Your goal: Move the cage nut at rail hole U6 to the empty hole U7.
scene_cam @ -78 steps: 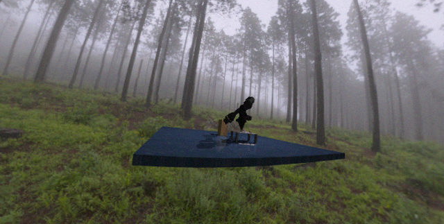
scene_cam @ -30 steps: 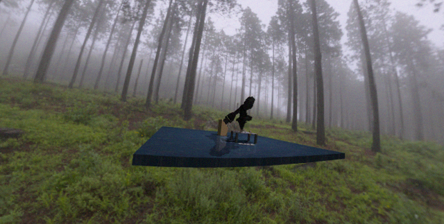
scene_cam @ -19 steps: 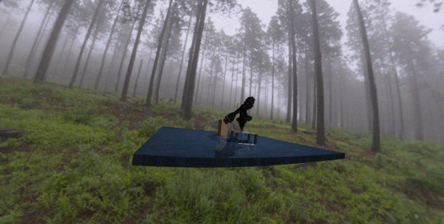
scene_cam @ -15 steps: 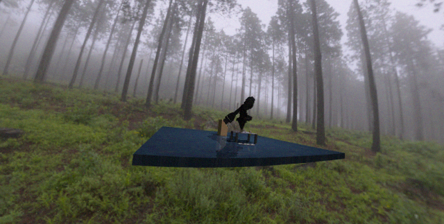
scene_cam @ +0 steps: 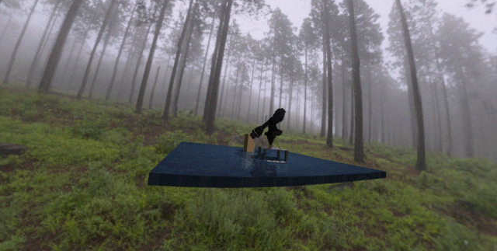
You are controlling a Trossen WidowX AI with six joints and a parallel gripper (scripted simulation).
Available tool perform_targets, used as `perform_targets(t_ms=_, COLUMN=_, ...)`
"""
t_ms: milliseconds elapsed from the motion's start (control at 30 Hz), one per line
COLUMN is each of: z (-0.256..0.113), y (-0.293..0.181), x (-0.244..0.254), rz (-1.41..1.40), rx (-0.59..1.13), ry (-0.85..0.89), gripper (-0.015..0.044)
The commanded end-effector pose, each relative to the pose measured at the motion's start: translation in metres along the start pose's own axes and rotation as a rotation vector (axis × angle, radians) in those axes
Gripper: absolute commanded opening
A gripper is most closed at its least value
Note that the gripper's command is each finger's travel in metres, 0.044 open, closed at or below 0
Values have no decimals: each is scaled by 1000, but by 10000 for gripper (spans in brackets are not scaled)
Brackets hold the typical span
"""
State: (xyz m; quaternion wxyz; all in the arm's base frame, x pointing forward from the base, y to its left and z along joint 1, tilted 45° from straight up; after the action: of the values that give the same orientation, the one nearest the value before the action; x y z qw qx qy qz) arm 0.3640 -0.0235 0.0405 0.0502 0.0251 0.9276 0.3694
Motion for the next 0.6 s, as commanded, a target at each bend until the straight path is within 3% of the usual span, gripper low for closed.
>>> perform_targets(t_ms=0, z=0, y=0, x=-1, rz=-5, rx=2, ry=6, gripper=25)
perform_targets(t_ms=567, z=0, y=-1, x=-3, rz=-5, rx=1, ry=14, gripper=25)
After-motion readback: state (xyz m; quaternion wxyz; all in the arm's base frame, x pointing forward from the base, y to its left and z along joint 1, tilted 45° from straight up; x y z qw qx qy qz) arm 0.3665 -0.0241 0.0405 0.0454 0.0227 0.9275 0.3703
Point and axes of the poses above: the point midway between the two fingers, 35 mm back from their tips, its own z axis out along the fingers, its own x axis across the jaws, y = z × x, the point moved 1 cm from there along -z, back along the fingers, and after that the axes turned 12 degrees about -z, right-handed, at the moved point
